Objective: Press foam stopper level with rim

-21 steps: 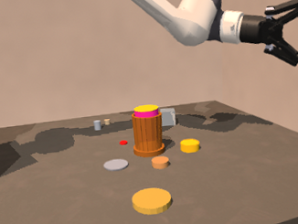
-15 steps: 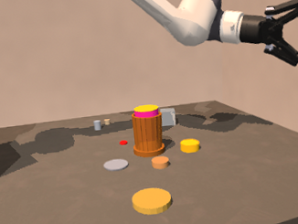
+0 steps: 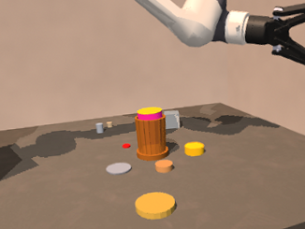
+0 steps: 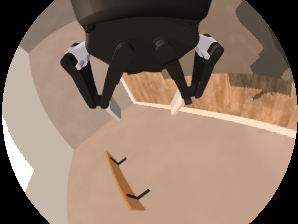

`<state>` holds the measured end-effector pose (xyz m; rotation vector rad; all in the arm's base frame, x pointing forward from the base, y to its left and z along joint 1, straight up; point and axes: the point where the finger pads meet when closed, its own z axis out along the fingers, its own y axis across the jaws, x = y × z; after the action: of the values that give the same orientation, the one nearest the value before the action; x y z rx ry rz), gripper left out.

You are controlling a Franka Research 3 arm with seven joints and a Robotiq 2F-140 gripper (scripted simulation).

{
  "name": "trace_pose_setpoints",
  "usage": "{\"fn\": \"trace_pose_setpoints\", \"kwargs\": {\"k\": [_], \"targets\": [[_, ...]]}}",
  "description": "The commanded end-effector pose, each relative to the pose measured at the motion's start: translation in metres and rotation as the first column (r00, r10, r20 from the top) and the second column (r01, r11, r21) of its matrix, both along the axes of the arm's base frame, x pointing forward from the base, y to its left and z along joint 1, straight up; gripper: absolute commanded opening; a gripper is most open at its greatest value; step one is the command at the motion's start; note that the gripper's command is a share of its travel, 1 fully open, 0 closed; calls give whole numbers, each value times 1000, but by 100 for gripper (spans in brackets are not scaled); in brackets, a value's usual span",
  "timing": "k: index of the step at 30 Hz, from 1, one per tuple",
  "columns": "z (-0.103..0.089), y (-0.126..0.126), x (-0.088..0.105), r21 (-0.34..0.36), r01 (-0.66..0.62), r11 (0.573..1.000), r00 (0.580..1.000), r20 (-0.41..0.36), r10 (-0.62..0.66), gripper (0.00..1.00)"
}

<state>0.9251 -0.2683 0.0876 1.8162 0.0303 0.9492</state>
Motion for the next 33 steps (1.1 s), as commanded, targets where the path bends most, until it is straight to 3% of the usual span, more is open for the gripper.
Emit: {"fn": "trace_pose_setpoints", "kwargs": {"k": [1,6,11,13,15,16,17,19,20,23,24,27,28,32,33], "targets": [[0,2,-1,0,-9,1000,1000,-7,9,0],[-3,9,-12,8,-53,999,997,-60,53,0],[-11,24,-49,44,-148,988,971,-184,153,0],[-11,24,-49,44,-148,988,971,-184,153,0],[-18,36,-77,79,-211,974,936,-271,225,0],[-18,36,-77,79,-211,974,936,-271,225,0],[-24,44,-95,107,-248,963,907,-325,269,0],[-24,44,-95,107,-248,963,907,-325,269,0],[-29,54,-118,141,-302,943,857,-394,333,0],[-29,54,-118,141,-302,943,857,-394,333,0],[-34,67,-145,189,-361,913,783,-470,407,0],[-34,67,-145,189,-361,913,783,-470,407,0],[-41,81,-176,247,-415,875,690,-542,480,0],[-41,81,-176,247,-415,875,690,-542,480,0],[-47,94,-204,306,-457,835,590,-598,542,0]]}}
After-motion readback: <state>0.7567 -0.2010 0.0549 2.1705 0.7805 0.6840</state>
